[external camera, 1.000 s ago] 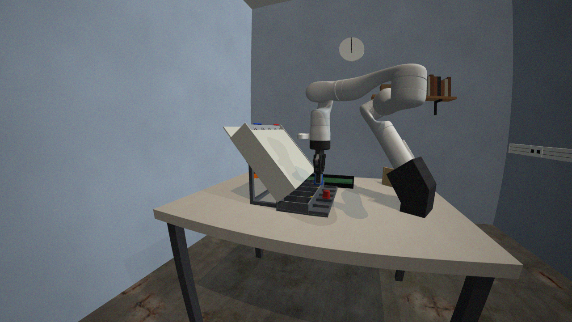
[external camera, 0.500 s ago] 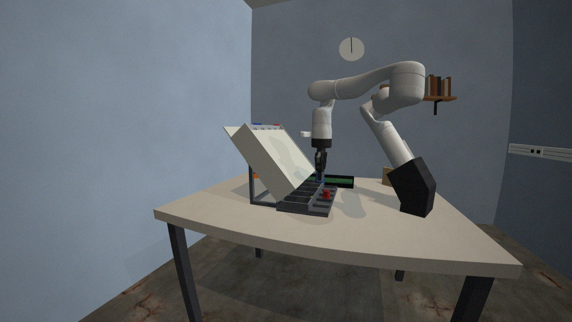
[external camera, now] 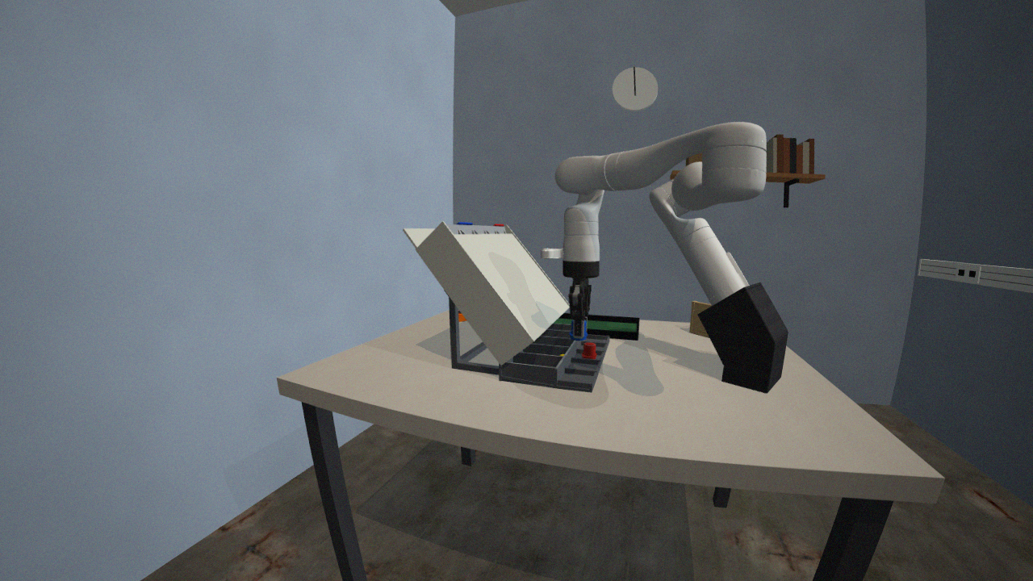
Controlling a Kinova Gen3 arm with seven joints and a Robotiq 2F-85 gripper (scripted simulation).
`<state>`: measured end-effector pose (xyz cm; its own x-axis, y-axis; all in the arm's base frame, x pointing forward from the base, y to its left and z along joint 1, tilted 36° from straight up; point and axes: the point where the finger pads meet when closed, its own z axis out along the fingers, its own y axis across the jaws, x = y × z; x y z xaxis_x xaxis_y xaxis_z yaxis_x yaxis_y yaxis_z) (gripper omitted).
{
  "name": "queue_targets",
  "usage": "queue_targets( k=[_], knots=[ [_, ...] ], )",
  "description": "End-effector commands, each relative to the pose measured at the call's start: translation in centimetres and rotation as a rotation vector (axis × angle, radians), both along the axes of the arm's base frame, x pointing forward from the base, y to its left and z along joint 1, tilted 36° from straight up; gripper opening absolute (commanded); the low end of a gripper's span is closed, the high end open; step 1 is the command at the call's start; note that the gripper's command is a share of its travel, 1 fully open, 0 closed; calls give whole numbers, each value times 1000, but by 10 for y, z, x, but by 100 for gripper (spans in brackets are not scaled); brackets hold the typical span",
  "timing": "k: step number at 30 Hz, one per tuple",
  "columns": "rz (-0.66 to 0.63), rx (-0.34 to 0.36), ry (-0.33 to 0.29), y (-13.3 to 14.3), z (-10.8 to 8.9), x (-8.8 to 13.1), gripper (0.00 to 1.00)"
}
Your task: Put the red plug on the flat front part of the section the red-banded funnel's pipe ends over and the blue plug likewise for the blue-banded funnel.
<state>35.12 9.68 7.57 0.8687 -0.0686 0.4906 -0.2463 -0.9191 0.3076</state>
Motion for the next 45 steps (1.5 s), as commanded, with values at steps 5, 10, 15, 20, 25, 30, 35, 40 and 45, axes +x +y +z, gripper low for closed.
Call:
queue_targets(
  k=[5,10,15,20,25,30,35,40,45],
  knots=[
    [2,-6,-8,-2,0,3,0],
    [-1,-3,-1,-12,-19,13,0],
    [-1,-3,-1,-12,-19,13,0],
    [-1,-3,-1,-12,-19,13,0],
    [-1,-3,-1,-12,-19,13,0],
    [-9,2,4,-21,-38,23,0],
    [-9,2,4,-21,-38,23,0],
    [-9,2,4,-21,-38,23,0],
    [-13,4,10,-30,-57,34,0]
  ],
)
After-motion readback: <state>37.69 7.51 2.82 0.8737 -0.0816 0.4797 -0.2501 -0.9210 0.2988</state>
